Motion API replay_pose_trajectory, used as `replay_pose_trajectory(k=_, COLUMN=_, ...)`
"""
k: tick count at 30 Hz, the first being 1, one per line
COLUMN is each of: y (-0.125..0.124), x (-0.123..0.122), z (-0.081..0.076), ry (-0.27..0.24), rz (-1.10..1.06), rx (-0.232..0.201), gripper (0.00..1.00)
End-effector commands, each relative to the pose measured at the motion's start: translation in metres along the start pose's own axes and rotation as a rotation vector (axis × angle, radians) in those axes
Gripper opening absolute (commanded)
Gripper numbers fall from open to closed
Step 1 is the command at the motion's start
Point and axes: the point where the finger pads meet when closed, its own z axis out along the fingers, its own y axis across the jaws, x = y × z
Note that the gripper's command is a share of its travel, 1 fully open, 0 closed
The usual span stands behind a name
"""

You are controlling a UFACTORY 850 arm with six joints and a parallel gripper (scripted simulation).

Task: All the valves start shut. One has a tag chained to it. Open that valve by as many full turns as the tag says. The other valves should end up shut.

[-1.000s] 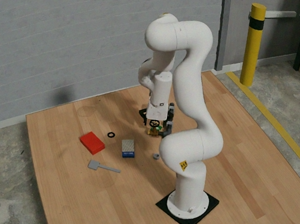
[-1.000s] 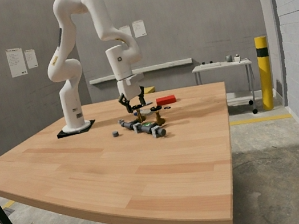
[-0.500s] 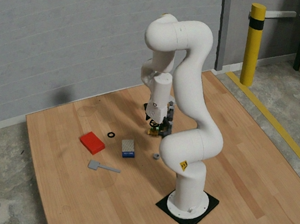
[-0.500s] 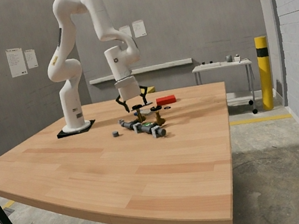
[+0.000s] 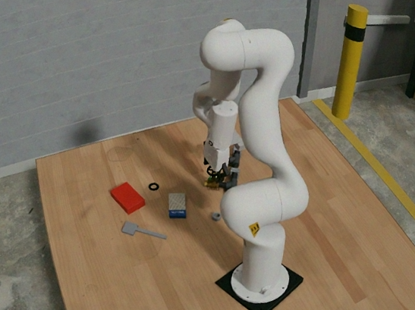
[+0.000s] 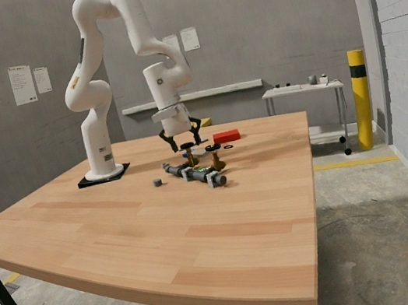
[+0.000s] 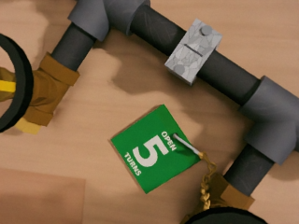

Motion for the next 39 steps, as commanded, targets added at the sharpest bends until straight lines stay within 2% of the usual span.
replay_pose_trajectory(k=1, y=-0.0015, x=0.0001, z=-0.0010, ry=0.021, rz=0.008, rx=-0.126, gripper=1.00)
replay_pose_trajectory(k=38, y=-0.0015, x=0.0001, z=-0.0010, ry=0.021, rz=0.008, rx=-0.126, gripper=1.00)
replay_pose_trajectory(k=39, y=-0.0015, x=0.0001, z=-0.0010, ry=0.021, rz=0.008, rx=-0.126, gripper=0.00)
